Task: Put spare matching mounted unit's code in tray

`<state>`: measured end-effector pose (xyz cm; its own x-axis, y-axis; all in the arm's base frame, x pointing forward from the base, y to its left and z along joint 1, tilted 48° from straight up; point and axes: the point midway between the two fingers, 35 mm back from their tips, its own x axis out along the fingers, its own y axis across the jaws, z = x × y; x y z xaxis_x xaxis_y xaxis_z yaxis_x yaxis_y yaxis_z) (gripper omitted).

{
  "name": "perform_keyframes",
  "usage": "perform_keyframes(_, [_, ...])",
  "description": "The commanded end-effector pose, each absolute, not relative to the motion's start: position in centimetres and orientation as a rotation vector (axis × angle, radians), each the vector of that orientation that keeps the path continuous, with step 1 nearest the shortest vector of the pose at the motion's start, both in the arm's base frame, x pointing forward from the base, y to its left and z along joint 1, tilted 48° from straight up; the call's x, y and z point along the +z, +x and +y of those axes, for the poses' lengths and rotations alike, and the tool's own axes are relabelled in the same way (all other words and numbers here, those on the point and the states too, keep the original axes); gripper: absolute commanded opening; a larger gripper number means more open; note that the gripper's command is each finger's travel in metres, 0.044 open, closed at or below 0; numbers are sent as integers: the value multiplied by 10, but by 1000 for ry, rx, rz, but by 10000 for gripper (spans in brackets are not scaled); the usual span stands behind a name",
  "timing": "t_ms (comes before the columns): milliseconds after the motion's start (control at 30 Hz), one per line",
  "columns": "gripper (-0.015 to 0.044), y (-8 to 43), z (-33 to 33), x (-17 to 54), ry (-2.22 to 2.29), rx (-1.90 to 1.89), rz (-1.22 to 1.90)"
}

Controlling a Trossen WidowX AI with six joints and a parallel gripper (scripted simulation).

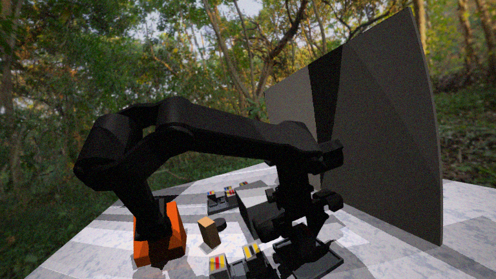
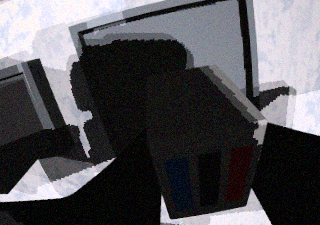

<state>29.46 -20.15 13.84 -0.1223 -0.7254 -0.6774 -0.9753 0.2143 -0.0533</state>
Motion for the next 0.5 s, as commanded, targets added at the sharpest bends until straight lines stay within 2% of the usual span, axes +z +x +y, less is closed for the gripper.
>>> perform_keyframes(0, [210,295,-201,139,-1568,553,1911])
perform_keyframes(300, [440,295,-201,139,-1568,553,1911])
perform_keyframes(467, [440,306,-163,173,-1564,561,1907])
